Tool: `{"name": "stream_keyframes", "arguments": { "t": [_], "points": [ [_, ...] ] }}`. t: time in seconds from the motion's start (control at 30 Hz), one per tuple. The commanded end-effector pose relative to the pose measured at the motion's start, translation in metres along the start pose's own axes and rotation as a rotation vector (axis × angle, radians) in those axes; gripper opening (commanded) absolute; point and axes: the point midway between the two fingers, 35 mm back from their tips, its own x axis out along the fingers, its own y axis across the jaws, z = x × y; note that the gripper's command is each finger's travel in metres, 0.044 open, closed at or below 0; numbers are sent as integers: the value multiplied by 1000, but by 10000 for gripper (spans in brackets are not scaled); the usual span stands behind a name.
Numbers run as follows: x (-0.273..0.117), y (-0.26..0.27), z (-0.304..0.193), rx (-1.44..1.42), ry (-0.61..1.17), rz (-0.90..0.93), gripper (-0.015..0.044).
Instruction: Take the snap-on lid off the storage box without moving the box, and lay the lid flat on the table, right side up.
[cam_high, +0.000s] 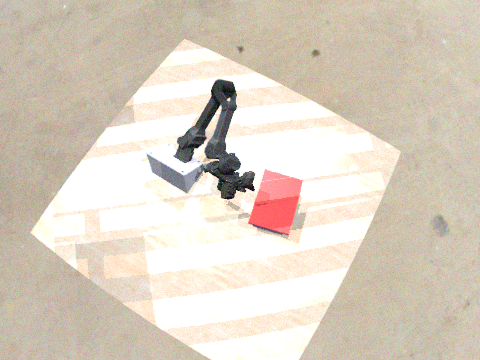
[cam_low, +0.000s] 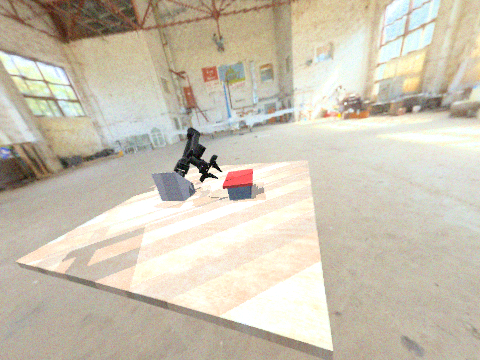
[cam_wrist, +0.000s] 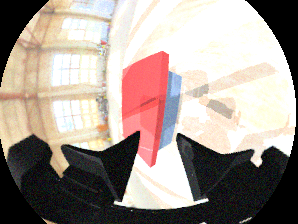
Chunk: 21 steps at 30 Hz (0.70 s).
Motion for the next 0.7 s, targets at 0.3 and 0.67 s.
{"name": "stream_keyframes", "arguments": {
  "t": [0.3, 0.67],
  "points": [
    [21, 0, 1, 4, -5, -5, 235],
    [39, -1, 0, 6, -2, 1, 235]
  ]
}}
